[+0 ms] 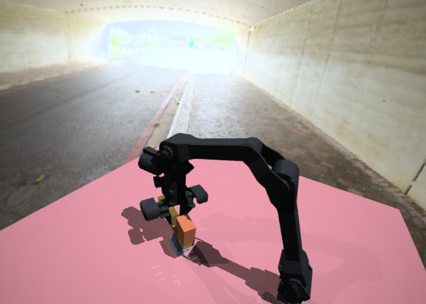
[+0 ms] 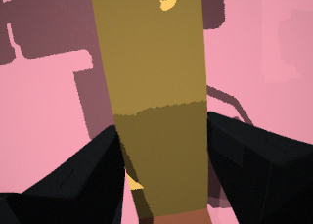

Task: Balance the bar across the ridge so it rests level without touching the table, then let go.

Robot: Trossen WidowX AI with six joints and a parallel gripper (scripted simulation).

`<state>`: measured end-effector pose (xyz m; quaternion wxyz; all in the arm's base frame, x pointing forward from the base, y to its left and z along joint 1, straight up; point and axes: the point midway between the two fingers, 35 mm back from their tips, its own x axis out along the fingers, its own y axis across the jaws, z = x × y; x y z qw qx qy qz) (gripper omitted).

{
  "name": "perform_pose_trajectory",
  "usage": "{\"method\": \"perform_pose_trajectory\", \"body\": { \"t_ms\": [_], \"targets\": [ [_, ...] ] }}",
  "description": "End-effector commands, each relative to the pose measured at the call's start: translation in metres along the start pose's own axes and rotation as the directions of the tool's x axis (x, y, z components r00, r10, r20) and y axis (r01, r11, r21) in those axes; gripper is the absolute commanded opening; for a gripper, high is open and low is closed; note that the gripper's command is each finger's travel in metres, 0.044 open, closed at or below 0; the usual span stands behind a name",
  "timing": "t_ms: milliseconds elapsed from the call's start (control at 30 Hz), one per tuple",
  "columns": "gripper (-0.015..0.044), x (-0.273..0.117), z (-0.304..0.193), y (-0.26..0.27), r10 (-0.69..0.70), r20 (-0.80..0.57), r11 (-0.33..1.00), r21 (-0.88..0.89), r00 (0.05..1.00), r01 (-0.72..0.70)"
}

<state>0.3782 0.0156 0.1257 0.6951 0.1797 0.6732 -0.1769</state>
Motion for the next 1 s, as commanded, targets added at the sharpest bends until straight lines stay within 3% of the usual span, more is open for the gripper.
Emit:
{"method": "perform_pose_trajectory", "body": {
  "t_ms": [0, 967],
  "targets": [
    [0.0000, 0.0002, -0.0004, 0.0009, 0.006, -0.001, 1.000, -0.003, 1.000, -0.006],
    [0.0000, 0.0026, -0.0006, 0.0008, 0.006, -0.001, 1.000, -0.003, 1.000, -0.006]
  ]
}}
